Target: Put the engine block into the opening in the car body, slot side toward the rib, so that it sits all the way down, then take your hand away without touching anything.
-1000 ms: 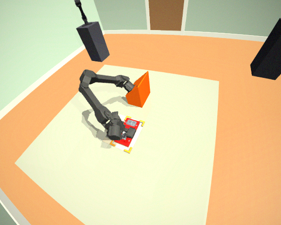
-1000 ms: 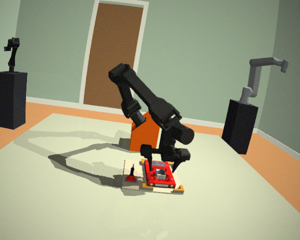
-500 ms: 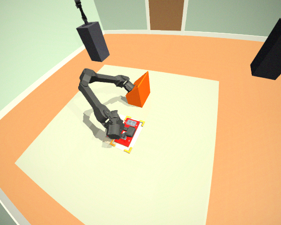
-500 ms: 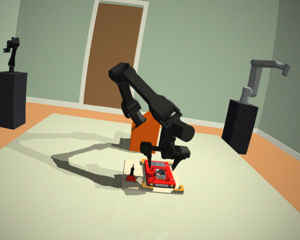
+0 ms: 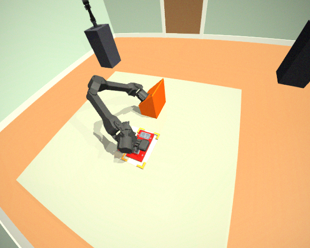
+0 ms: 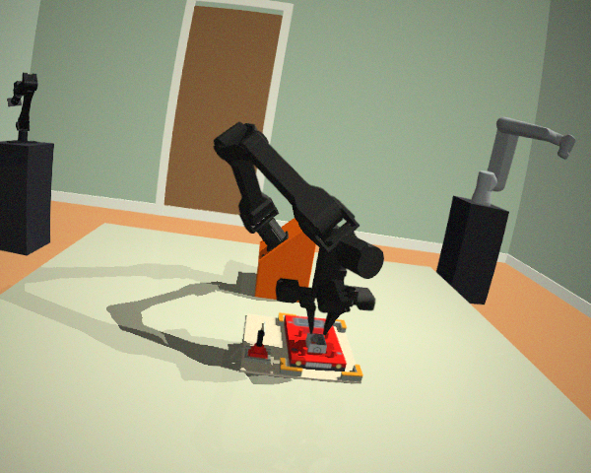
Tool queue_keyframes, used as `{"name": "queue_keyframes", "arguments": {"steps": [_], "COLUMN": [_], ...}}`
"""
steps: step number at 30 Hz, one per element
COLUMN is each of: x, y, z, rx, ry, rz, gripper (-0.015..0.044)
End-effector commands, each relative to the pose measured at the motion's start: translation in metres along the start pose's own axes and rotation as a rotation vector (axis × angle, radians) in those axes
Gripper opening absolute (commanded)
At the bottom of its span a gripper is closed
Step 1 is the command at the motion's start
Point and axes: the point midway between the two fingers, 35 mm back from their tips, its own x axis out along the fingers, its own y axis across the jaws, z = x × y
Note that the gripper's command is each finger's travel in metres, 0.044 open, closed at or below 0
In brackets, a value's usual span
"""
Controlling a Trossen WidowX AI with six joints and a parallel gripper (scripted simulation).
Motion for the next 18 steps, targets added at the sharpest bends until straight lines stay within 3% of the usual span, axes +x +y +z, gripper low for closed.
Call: {"name": "queue_keyframes", "arguments": {"steps": [1, 2, 18], "x": [-0.0010, -0.0010, -0.0010], "y": [0.0005, 0.0005, 0.0005], "z": [0.0004, 0.0004, 0.0004], "rx": [0.006, 0.006, 0.006], "ry": [-0.001, -0.001, -0.001], "rz": [0.003, 0.003, 0.003], "gripper": [0.0020, 0.0000, 0.0000]}}
